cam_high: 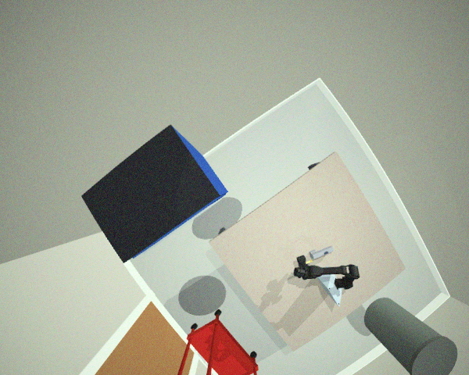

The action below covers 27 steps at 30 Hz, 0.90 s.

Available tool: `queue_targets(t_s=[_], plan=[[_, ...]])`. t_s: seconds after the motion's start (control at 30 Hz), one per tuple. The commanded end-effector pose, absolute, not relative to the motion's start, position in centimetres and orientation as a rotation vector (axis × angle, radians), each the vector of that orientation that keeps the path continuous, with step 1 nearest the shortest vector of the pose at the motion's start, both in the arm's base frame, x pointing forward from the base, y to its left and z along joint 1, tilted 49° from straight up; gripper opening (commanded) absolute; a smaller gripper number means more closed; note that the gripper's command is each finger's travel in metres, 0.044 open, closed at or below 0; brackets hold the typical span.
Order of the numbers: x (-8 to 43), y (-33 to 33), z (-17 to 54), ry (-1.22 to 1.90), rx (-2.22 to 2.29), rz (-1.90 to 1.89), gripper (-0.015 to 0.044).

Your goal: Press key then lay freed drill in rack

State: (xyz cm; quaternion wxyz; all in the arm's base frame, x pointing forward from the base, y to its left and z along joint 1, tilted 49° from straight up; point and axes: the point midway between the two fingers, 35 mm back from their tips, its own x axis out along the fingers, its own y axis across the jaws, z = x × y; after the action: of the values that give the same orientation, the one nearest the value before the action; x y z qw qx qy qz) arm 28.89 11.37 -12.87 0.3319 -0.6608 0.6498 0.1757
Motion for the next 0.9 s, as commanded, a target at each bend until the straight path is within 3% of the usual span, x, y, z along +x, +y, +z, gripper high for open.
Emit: queue_targets(t_s=[0.0,0.87], plan=[[28.1,11.5,-13.2,1.696,-1.721,0.461,0.0],[24.7,12.1,-14.7,1.696,-1.72,0.463,0.0]])
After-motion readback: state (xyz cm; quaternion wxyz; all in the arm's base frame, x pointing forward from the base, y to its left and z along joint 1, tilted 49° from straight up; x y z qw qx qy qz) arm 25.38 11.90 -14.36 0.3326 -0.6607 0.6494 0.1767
